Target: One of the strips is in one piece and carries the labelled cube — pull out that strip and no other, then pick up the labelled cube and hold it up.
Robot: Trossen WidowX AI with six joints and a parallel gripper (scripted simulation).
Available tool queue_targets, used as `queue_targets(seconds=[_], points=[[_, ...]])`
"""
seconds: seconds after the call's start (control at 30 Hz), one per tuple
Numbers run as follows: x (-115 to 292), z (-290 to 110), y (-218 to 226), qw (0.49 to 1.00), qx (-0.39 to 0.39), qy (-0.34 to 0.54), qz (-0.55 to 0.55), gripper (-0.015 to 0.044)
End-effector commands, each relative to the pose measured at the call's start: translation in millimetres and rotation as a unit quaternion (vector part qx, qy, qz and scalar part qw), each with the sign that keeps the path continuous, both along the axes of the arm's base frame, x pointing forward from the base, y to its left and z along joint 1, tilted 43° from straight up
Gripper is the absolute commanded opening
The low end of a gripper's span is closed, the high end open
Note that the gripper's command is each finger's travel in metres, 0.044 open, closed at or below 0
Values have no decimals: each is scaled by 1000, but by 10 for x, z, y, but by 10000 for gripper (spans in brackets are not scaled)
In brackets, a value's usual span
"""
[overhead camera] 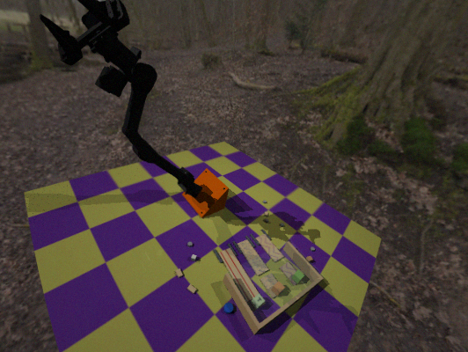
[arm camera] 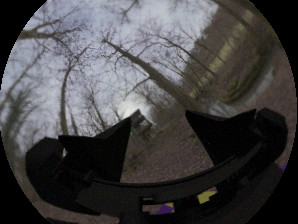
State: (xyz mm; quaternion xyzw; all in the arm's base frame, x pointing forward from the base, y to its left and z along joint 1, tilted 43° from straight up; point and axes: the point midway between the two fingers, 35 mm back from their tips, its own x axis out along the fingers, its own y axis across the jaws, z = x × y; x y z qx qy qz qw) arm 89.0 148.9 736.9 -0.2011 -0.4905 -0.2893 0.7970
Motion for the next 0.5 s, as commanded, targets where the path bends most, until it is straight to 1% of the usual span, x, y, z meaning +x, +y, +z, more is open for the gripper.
queue_targets(seconds=[0.0,0.07,0.23,0.47], points=[[12,-5,19,1000,-3,1,2,400],[110,-50,170,1000,-24,7,14,400],[555,-323,678,992,-96,52,57,400],[1260,-975,1214,966,-165,161,115,400]])
